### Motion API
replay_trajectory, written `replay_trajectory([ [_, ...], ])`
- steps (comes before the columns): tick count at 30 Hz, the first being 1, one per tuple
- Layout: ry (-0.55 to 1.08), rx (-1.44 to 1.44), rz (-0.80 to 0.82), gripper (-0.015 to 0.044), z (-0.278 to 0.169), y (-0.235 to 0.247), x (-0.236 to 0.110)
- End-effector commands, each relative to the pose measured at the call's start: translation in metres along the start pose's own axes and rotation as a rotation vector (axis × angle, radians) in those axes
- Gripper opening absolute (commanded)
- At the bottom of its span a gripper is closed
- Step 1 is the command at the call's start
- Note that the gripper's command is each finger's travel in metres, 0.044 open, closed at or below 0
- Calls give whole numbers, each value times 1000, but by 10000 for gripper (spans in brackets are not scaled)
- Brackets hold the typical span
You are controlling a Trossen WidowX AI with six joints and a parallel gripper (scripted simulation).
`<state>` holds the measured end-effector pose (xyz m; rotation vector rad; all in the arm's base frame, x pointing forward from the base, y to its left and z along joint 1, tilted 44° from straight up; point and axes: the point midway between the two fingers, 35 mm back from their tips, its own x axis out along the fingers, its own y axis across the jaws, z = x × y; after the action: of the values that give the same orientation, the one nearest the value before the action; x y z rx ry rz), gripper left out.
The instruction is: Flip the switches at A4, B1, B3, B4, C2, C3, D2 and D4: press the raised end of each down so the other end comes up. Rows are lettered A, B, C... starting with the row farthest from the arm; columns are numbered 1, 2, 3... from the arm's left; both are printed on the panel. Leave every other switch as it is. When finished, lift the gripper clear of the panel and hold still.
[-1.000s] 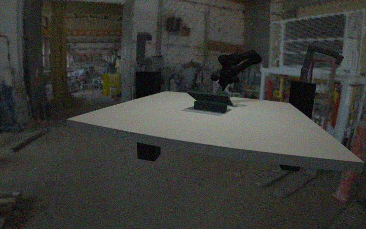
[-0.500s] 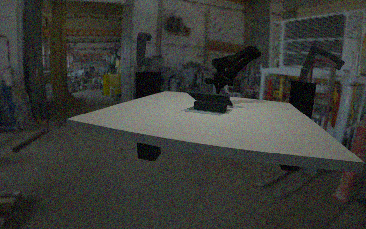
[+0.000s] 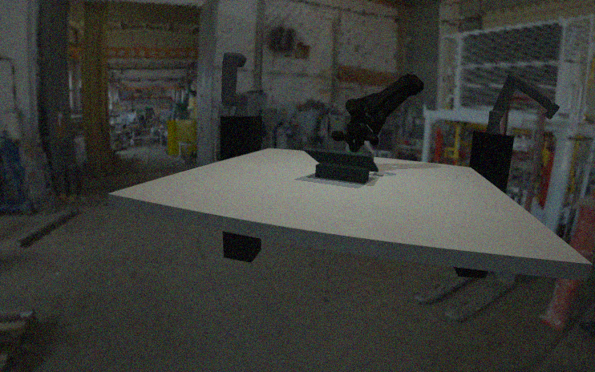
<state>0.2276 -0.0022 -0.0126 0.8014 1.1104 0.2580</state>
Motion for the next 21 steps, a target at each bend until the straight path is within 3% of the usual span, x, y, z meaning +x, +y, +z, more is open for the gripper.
replay_trajectory([
  [1,5,8,-3,0,-2,-1,5],
  [21,5,8,-3,0,-2,-1,7],
])
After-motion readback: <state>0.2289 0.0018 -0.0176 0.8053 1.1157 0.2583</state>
